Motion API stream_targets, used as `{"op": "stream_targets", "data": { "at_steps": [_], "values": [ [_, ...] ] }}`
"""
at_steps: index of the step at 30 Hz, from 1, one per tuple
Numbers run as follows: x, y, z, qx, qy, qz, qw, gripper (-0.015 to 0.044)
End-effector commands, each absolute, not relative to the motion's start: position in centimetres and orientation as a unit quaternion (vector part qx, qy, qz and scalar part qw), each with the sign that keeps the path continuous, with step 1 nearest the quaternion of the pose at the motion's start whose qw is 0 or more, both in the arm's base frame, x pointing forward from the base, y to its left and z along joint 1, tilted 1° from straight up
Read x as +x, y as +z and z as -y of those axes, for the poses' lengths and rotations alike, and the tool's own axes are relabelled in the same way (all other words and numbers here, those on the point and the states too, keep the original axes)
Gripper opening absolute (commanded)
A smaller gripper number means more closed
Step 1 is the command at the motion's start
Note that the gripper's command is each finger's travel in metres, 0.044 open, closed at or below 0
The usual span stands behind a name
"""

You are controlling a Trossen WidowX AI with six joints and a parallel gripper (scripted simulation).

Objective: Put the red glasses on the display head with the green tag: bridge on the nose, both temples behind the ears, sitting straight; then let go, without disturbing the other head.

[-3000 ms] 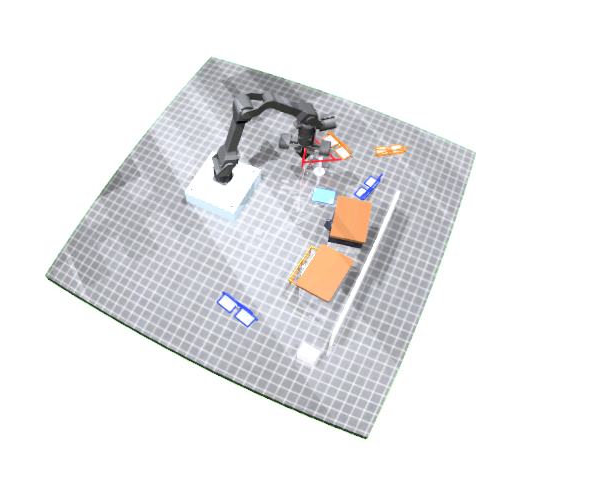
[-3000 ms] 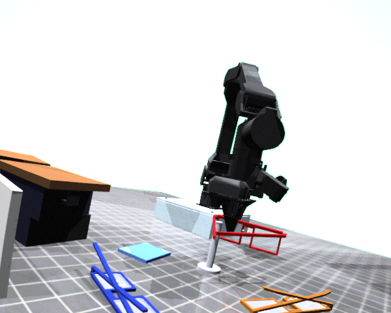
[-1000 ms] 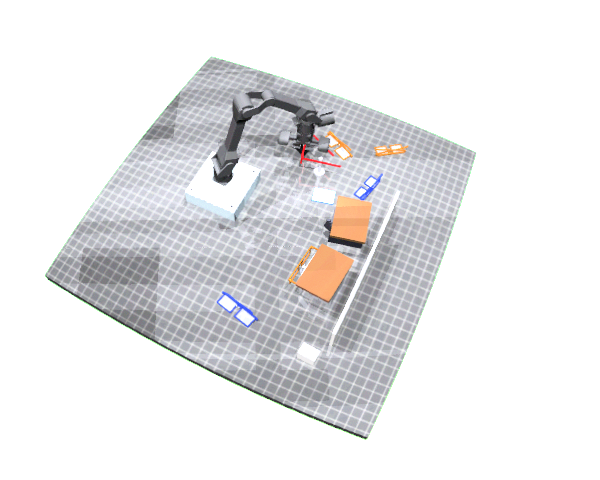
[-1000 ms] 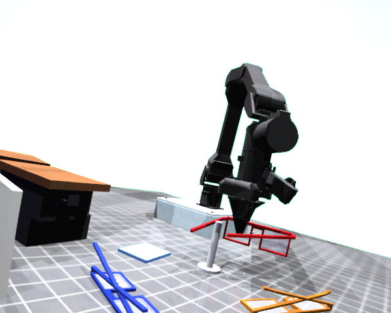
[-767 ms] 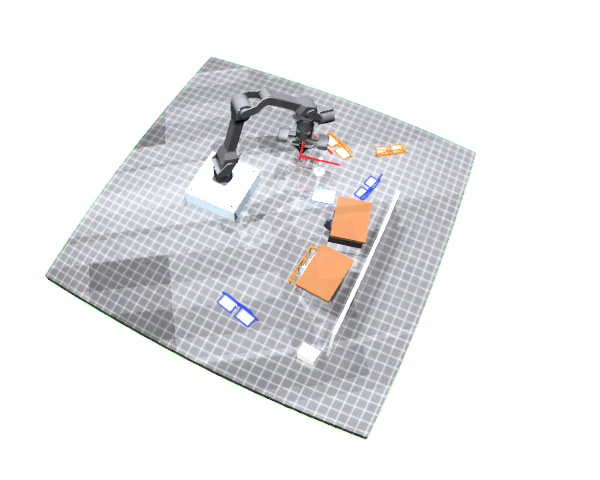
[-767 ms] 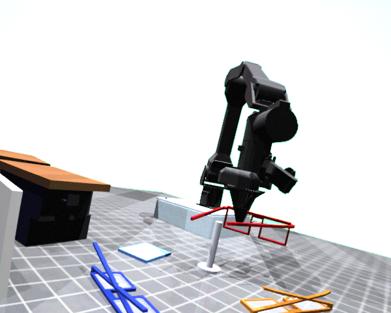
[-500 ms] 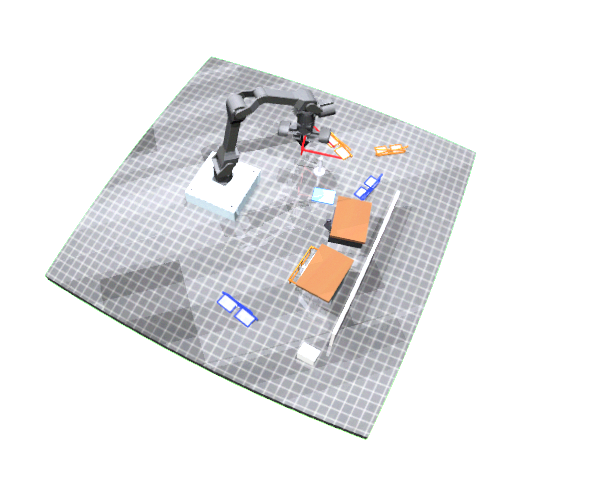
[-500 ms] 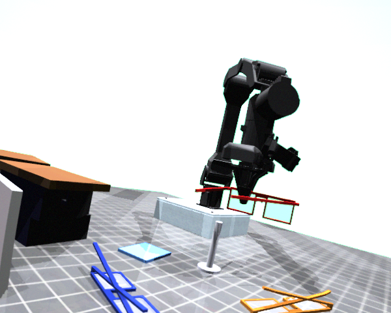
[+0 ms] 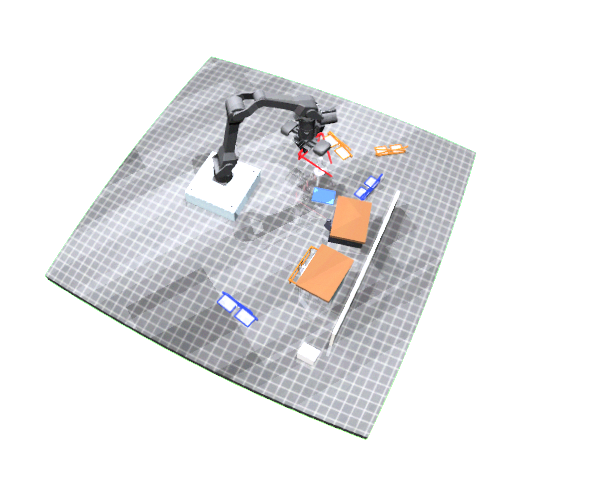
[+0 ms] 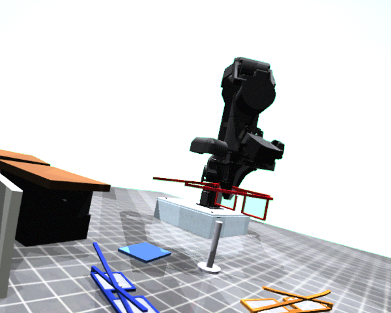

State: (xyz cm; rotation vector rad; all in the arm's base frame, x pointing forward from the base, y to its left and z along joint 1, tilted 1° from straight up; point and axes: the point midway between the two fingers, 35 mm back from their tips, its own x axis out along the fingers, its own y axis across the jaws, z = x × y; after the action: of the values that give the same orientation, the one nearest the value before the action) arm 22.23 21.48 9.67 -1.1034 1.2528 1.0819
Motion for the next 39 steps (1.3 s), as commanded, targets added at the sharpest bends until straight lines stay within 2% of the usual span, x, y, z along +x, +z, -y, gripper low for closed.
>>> {"op": "stream_targets", "data": {
  "at_steps": [1, 16, 39],
  "values": [
    [22.2, 9.6, -21.0, -0.450, 0.441, -0.542, 0.557, 0.0000],
    [22.3, 3.6, -21.0, -0.450, 0.441, -0.542, 0.556, 0.0000],
    [21.3, 3.5, -20.3, -0.450, 0.441, -0.542, 0.556, 0.0000]
  ]
}}
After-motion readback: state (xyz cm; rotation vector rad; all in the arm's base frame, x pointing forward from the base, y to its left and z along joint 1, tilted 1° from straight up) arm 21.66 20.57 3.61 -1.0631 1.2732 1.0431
